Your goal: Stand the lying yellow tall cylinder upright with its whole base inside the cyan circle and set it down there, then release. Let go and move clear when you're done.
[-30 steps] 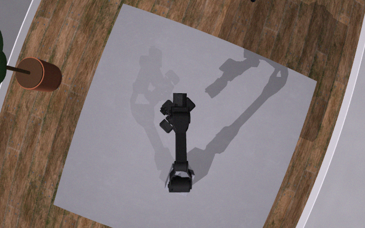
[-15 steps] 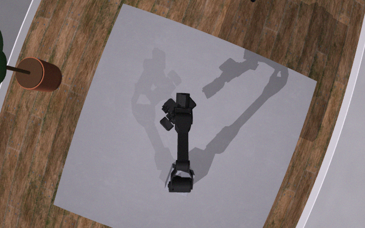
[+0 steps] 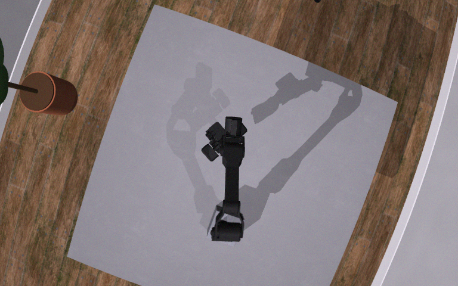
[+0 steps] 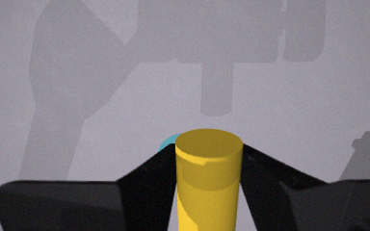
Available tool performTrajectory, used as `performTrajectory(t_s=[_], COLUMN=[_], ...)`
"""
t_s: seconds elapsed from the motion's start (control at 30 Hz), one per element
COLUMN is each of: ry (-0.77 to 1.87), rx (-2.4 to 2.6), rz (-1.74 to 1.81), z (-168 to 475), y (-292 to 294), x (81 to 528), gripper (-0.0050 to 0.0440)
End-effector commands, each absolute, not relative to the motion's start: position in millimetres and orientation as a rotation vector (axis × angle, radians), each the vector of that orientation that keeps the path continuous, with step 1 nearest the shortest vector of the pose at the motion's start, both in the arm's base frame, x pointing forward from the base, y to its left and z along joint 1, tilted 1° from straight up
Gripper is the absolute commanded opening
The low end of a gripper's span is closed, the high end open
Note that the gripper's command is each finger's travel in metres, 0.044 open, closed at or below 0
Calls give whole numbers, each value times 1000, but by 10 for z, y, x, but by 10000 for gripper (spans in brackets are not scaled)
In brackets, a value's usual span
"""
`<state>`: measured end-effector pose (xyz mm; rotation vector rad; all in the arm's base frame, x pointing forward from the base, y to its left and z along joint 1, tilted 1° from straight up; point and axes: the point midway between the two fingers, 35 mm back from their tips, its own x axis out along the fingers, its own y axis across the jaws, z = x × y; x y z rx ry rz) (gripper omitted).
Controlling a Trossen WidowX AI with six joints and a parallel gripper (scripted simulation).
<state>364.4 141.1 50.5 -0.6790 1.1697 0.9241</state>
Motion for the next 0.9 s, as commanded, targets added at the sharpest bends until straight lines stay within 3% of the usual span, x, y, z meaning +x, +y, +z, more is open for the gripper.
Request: performTrajectory(t_s=[0.0, 0.87], ry=[1135, 986], rx=[-657, -516], rz=[922, 933], z=[537, 425], y=[1417, 1441], x=[3682, 3849], gripper=[105, 105])
